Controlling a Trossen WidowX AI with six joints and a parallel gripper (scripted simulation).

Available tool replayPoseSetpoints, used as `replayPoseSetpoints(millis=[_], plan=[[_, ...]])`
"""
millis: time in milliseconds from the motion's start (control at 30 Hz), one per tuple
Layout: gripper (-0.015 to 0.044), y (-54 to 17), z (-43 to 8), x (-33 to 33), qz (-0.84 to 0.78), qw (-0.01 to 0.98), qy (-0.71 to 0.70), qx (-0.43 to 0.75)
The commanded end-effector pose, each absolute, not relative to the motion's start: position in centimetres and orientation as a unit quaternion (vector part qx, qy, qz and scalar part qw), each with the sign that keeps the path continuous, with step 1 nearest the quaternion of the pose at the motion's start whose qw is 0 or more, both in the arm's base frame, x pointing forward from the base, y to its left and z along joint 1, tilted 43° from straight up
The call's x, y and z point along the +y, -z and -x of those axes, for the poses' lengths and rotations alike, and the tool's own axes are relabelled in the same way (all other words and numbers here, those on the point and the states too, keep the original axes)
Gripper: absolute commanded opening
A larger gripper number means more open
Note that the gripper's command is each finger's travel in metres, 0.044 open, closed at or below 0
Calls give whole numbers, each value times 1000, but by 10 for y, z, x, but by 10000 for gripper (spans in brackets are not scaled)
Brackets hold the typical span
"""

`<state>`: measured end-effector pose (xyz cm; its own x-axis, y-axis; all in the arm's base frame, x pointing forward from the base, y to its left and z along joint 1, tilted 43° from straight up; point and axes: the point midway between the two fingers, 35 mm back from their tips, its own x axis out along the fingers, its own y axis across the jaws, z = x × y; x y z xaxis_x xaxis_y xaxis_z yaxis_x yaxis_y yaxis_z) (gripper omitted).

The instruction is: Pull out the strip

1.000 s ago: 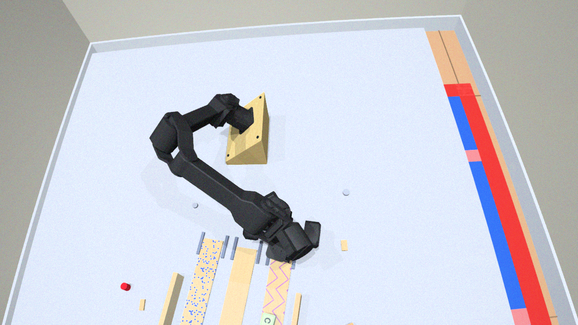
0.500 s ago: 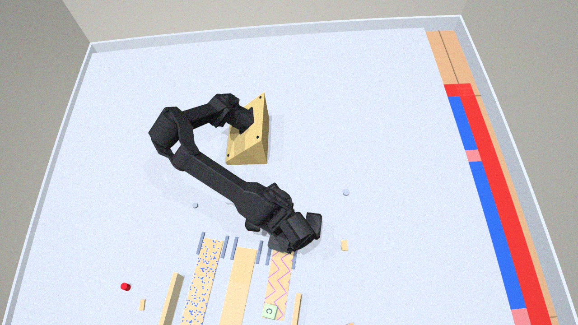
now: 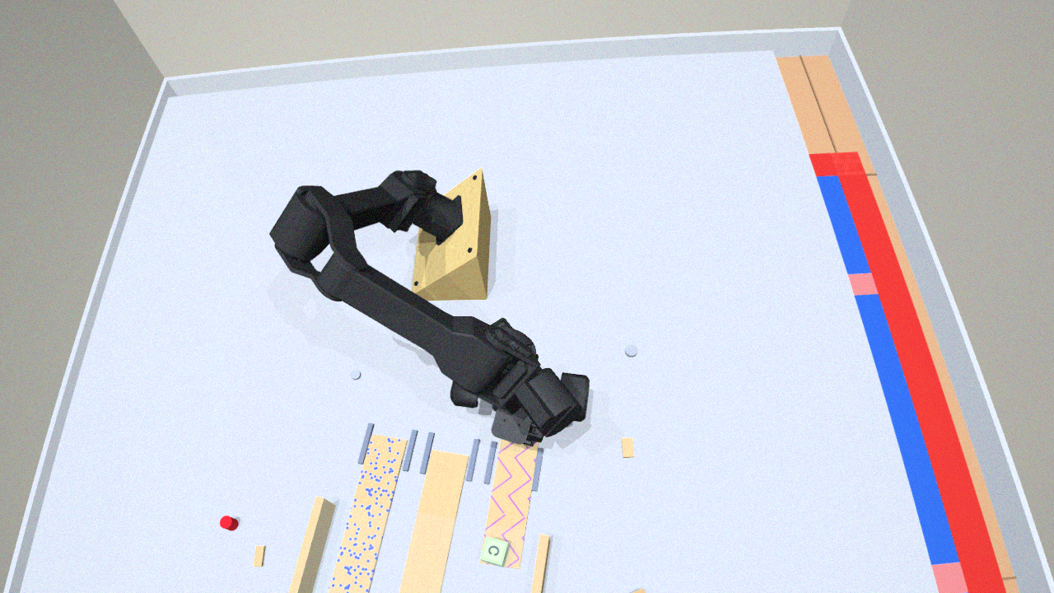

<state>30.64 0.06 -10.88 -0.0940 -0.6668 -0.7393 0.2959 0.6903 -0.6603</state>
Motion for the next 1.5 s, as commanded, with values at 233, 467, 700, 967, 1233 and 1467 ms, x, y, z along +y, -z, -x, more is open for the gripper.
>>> replayPoseSetpoints(millis=[233, 467, 700, 967, 1233, 1467], plan=[[0, 114, -283, 4, 144, 649, 367, 650], [0, 116, -273, 7, 144, 649, 367, 651], [0, 117, -262, 11, 144, 649, 366, 651], [0, 119, -250, 14, 144, 649, 366, 651], [0, 120, -239, 18, 144, 649, 366, 651], [0, 122, -229, 22, 144, 649, 366, 652]])
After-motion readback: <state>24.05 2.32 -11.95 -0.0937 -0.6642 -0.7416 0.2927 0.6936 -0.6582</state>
